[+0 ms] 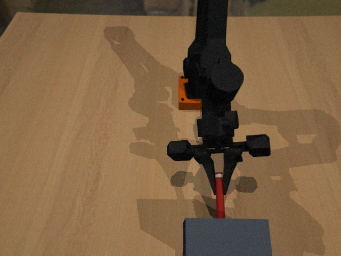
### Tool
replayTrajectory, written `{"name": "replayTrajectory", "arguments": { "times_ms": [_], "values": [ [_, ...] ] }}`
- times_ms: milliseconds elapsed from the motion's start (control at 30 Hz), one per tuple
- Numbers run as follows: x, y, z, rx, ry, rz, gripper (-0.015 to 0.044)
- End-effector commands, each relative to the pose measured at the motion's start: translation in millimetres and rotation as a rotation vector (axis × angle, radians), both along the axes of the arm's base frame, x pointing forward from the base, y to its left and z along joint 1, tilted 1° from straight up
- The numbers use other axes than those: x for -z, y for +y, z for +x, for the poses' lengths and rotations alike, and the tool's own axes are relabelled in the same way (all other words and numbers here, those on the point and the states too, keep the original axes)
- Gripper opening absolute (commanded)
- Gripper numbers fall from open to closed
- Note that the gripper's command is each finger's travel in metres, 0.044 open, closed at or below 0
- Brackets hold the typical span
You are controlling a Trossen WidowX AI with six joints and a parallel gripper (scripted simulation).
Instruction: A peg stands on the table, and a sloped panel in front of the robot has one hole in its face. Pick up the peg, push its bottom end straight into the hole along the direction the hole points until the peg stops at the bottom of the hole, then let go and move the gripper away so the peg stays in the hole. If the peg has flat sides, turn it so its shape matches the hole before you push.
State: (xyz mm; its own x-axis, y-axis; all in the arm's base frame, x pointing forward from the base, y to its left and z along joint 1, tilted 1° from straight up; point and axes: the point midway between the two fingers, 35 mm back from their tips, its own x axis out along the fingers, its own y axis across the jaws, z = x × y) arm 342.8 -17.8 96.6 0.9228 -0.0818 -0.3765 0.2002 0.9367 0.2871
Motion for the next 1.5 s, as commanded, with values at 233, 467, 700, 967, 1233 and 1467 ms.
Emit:
{"name": "replayTrajectory", "arguments": {
  "times_ms": [233,467,700,967,1233,1467],
  "values": [
    [-4.0,-0.4,4.9,0.001,-0.008,0.0,0.0],
    [-3.6,-0.5,6.4,0.001,-0.008,0.0,0.0],
    [-3.6,-0.6,7.8,0.001,-0.009,0.0,0.0],
    [-2.9,-0.7,9.5,0.001,-0.009,0.0,0.0],
    [-1.4,-0.8,11.4,0.001,-0.009,0.0,0.0],
    [-0.4,-0.9,13.0,0.001,-0.009,0.0,0.0]
  ]
}}
